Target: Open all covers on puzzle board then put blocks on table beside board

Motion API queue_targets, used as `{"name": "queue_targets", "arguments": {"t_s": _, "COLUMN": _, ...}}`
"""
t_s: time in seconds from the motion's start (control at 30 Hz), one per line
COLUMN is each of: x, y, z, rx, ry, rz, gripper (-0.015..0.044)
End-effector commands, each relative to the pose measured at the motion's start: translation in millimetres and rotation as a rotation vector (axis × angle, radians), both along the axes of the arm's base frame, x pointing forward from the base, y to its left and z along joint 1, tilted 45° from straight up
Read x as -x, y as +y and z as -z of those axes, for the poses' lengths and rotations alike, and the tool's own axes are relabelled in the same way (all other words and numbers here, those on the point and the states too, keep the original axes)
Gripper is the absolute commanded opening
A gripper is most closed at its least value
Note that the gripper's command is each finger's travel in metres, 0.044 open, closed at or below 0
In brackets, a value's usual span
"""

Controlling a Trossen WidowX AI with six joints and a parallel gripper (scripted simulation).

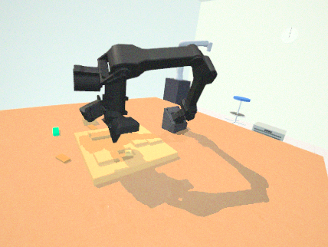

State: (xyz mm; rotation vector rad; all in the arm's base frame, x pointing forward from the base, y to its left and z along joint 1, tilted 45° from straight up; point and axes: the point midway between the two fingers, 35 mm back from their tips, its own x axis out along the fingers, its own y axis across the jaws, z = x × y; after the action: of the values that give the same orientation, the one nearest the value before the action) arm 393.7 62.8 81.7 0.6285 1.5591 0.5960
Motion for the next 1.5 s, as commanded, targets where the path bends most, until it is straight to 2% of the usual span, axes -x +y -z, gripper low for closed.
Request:
{"name": "queue_targets", "arguments": {"t_s": 0.0, "x": 10, "y": -8, "z": 4, "rx": -0.001, "ry": -0.064, "rz": -0.068, "gripper": 0.0}}
{"name": "queue_targets", "arguments": {"t_s": 0.53, "x": 88, "y": -56, "z": 21, "rx": -0.032, "ry": -0.571, "rz": -0.599, "gripper": 0.0}}
{"name": "queue_targets", "arguments": {"t_s": 1.03, "x": 172, "y": -72, "z": 37, "rx": -0.094, "ry": -1.047, "rz": -1.09, "gripper": 0.0}}
{"name": "queue_targets", "arguments": {"t_s": 1.47, "x": 176, "y": -72, "z": 38, "rx": -0.097, "ry": -1.069, "rz": -1.111, "gripper": 0.0}}
